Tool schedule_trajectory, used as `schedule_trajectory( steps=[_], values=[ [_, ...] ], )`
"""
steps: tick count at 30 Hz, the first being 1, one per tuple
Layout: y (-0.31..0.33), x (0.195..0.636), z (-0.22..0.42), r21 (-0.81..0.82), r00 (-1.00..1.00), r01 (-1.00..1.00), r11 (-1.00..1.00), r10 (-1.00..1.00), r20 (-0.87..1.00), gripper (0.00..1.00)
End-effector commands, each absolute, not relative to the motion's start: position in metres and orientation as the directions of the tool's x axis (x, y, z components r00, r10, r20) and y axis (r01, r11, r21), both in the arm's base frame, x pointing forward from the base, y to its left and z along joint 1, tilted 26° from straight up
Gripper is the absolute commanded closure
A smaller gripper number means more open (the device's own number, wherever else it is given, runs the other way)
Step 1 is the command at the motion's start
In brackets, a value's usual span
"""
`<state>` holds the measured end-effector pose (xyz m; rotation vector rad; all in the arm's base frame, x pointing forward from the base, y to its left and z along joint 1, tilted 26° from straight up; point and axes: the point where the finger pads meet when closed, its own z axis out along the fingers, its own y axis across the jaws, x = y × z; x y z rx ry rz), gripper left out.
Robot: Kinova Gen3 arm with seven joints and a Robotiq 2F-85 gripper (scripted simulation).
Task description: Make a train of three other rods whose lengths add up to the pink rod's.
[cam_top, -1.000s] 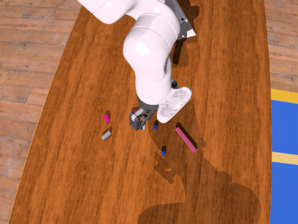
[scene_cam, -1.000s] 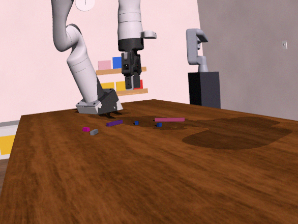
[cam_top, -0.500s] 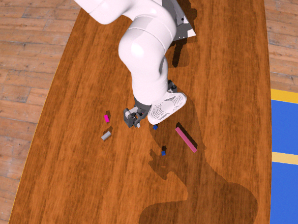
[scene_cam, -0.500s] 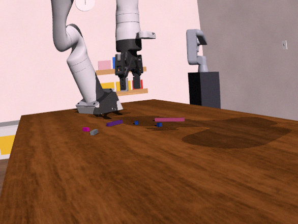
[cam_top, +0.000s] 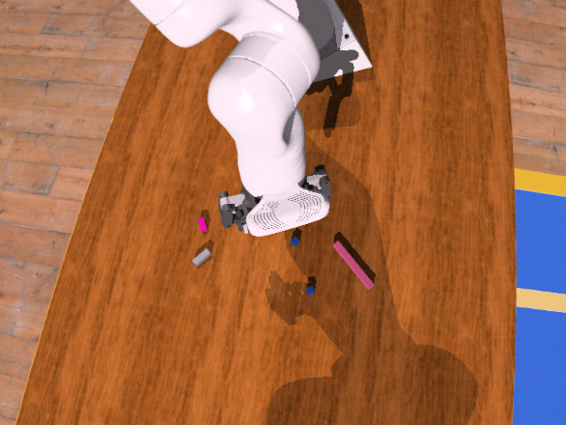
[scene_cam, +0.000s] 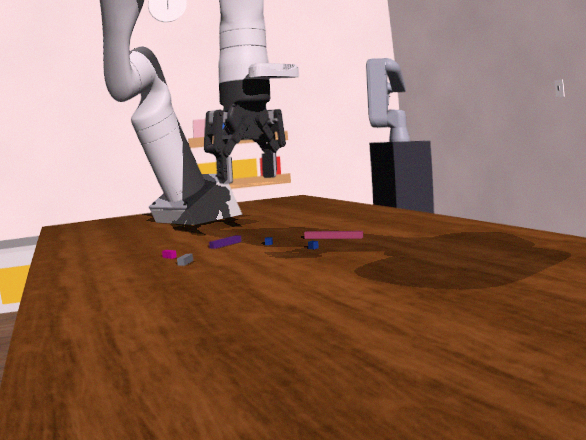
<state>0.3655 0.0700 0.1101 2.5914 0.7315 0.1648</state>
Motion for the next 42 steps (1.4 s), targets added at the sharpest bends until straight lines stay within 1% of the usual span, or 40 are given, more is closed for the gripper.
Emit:
schedule_trajectory(
  steps=[1,12,15,17,22,27,32,34,42],
  values=[
    [0.07,0.366,0.111,0.445,0.867,0.441,-0.779,0.498,0.014,0.0],
    [0.053,0.368,0.115,0.412,0.969,0.09,-0.907,0.175,0.173,0.0],
    [0.049,0.369,0.116,0.391,0.973,-0.022,-0.92,0.07,0.218,0.0],
    [0.049,0.369,0.116,0.391,0.973,-0.022,-0.92,0.07,0.218,0.0],
    [0.04,0.37,0.118,0.34,0.95,-0.215,-0.915,-0.115,0.291,0.0],
    [0.031,0.37,0.12,0.274,0.885,-0.408,-0.871,-0.303,0.354,0.0],
    [0.023,0.371,0.123,0.192,0.778,-0.587,-0.787,-0.481,0.404,0.0],
    [0.023,0.371,0.123,0.192,0.778,-0.587,-0.787,-0.481,0.404,0.0],
    [0.009,0.372,0.127,0.044,0.534,-0.815,-0.578,-0.719,0.444,0.0]
  ],
)
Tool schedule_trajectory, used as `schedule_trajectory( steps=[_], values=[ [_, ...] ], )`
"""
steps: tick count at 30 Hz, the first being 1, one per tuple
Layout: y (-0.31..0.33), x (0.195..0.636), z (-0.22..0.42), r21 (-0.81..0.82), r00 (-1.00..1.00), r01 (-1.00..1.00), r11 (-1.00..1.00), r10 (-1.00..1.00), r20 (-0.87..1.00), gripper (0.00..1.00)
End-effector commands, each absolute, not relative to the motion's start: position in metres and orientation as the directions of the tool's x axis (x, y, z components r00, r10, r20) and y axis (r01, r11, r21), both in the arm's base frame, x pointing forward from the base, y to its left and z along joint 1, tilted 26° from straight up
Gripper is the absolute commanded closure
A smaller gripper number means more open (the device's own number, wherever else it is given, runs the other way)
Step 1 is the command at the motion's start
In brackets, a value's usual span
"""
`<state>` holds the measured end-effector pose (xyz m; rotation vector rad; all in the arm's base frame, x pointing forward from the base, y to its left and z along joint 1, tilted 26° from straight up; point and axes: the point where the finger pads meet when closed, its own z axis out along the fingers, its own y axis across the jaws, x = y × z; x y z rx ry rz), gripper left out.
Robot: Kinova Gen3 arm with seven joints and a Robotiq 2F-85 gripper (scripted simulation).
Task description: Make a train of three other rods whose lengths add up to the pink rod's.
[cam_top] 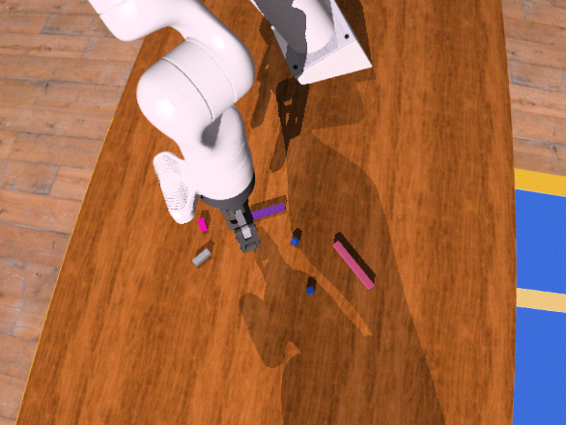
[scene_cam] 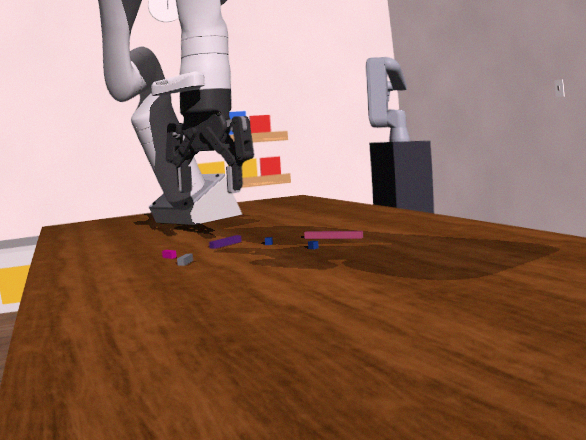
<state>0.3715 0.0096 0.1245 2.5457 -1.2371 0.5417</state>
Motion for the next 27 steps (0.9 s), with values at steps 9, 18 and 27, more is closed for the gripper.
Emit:
schedule_trajectory(
  steps=[9,18,27],
  values=[
    [-0.003,0.372,0.13,-0.088,0.275,-0.935,-0.344,-0.857,0.437,0.0],
    [-0.017,0.372,0.135,-0.235,-0.065,-0.972,-0.027,-0.924,0.377,0.0],
    [-0.026,0.372,0.138,-0.321,-0.298,-0.926,0.197,-0.904,0.305,0.0]
  ],
)
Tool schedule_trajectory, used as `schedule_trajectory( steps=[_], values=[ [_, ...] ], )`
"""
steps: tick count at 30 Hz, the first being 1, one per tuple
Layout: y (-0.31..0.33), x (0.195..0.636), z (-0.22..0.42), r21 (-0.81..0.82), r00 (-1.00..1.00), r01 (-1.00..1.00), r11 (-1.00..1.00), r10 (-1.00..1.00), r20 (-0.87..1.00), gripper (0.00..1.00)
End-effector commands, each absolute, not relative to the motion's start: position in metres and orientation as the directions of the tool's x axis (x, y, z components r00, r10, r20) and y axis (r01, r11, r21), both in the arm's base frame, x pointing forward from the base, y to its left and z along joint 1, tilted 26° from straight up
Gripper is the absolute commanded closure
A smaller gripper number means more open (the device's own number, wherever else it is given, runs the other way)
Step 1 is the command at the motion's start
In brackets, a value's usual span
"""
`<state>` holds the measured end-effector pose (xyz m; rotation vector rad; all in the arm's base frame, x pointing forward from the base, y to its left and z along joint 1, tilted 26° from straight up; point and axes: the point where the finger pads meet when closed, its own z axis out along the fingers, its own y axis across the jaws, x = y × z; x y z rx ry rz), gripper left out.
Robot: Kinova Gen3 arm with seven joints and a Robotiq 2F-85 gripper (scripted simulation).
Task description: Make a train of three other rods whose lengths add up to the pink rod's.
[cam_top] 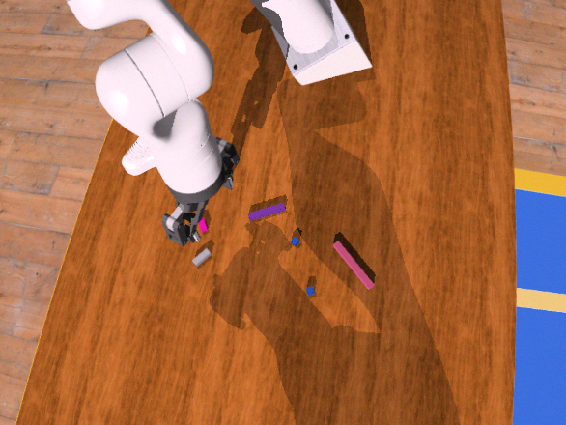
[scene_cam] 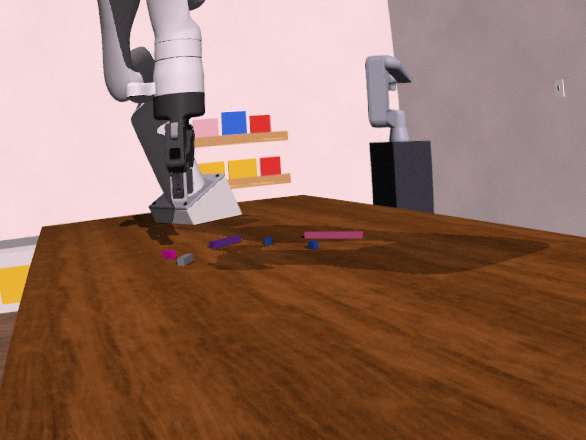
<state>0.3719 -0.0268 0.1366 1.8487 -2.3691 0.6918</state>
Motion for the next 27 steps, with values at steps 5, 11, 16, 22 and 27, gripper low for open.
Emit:
schedule_trajectory(
  steps=[5,11,16,22,27],
  values=[
    [-0.032,0.372,0.14,-0.365,-0.436,-0.869,0.333,-0.864,0.25,0.0],
    [-0.038,0.372,0.142,-0.401,-0.569,-0.789,0.467,-0.801,0.186,0.0],
    [-0.041,0.372,0.143,-0.413,-0.621,-0.748,0.521,-0.768,0.157,0.0],
    [-0.045,0.371,0.144,-0.428,-0.702,-0.671,0.605,-0.704,0.106,0.0],
    [-0.048,0.371,0.145,-0.435,-0.749,-0.619,0.654,-0.659,0.074,0.0]
  ],
)
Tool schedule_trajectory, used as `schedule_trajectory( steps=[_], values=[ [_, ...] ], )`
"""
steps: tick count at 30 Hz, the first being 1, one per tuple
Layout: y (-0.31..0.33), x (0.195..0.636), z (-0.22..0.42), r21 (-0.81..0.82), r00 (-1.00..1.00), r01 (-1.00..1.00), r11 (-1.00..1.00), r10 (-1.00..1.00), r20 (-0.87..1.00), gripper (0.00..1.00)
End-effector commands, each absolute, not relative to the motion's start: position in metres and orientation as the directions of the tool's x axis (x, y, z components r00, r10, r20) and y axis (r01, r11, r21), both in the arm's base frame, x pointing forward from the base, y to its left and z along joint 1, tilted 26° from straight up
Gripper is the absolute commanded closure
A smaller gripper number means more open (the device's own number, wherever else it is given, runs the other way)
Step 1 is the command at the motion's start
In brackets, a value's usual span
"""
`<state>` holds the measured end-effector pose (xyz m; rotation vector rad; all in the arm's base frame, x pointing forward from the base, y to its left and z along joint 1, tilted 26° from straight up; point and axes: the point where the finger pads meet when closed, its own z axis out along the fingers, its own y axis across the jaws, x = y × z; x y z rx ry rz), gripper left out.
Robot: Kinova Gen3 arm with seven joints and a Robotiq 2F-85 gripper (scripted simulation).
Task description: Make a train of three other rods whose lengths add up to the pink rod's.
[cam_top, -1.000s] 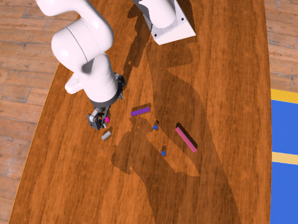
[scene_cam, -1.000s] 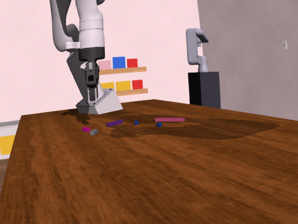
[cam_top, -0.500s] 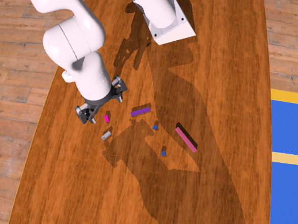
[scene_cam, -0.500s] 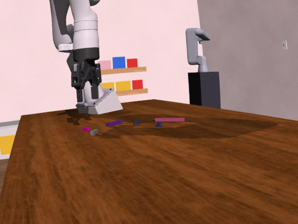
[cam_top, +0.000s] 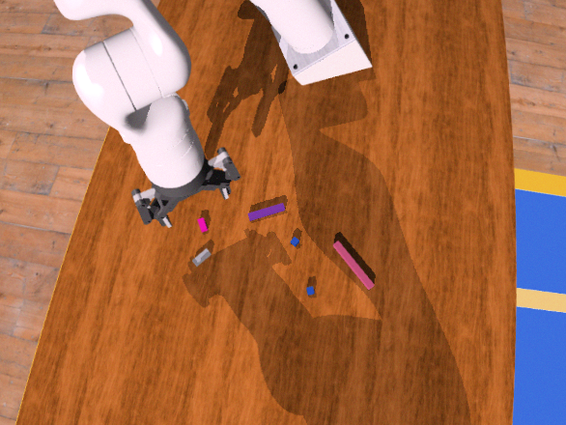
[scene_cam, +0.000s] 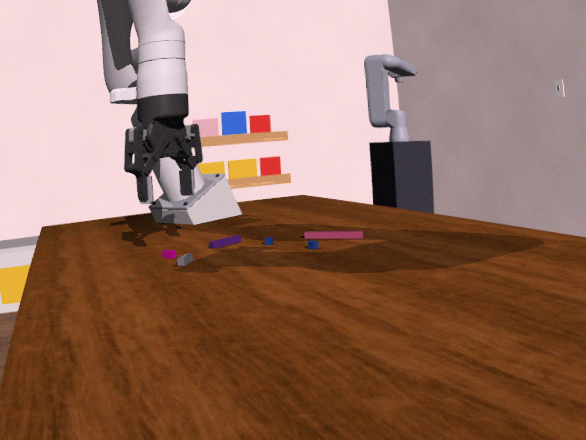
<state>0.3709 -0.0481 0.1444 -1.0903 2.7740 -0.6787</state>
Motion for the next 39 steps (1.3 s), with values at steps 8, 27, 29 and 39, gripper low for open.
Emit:
schedule_trajectory(
  steps=[8,27,29,39],
  values=[
    [-0.0499,0.3709,0.146,-0.438,-0.784,-0.572,0.693,-0.618,0.046,0.0],
    [-0.0519,0.3708,0.1467,-0.44,-0.813,-0.53,0.725,-0.581,0.021,0.0],
    [-0.0519,0.3708,0.1467,-0.44,-0.814,-0.53,0.725,-0.581,0.021,0.0],
    [-0.0519,0.3708,0.1467,-0.44,-0.814,-0.53,0.725,-0.581,0.021,0.76]
  ],
)
